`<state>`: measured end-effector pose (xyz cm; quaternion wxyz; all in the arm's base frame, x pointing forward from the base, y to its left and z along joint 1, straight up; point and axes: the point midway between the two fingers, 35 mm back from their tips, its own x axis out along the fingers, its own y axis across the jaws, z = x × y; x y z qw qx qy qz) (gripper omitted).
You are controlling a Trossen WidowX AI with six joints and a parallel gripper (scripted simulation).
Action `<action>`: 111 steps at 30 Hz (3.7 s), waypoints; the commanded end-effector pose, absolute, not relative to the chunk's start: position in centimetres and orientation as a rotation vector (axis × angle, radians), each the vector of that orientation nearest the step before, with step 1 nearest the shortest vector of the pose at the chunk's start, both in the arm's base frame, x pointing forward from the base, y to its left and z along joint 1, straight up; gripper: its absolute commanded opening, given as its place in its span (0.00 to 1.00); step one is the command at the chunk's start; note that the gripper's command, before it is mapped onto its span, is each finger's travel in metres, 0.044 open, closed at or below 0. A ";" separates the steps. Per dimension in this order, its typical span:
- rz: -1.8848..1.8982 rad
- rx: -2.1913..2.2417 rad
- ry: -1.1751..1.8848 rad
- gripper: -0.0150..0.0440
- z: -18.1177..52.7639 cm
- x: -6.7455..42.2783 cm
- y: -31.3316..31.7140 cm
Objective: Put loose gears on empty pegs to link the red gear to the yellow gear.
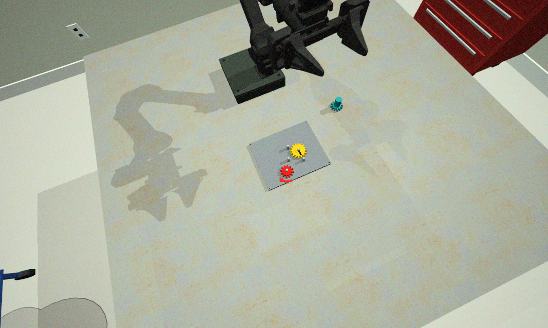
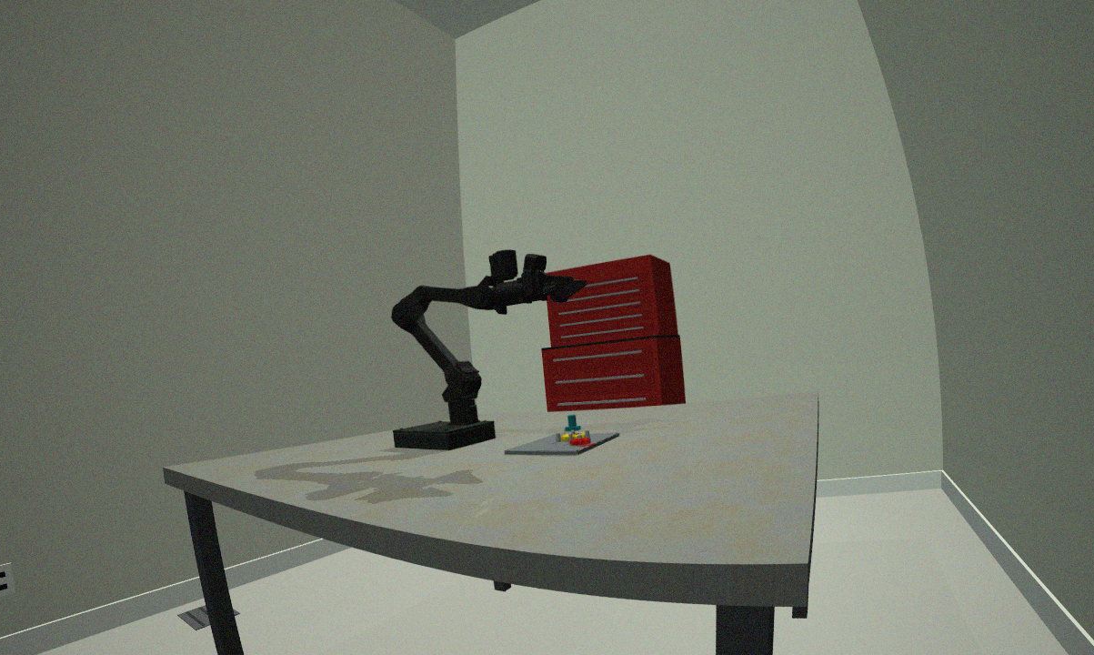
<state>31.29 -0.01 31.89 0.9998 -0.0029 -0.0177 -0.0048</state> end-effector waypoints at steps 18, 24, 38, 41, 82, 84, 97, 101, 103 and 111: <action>0.152 0.086 1.191 1.00 10.3 28.4 13.2; 0.053 -0.033 1.545 1.00 6.6 23.1 14.9; 0.052 -0.035 1.547 1.00 5.5 23.9 15.0; 0.052 -0.035 1.547 1.00 5.1 23.9 15.0; 0.052 -0.035 1.547 0.69 2.3 24.0 15.1; 0.052 -0.035 1.547 0.60 2.3 24.0 15.1; 0.052 -0.035 1.547 0.25 2.3 24.0 15.1; 0.052 -0.035 1.547 0.25 2.9 24.0 15.2; 0.052 -0.035 1.547 0.25 3.4 24.1 15.2; 0.052 -0.034 1.546 0.25 5.4 24.3 15.4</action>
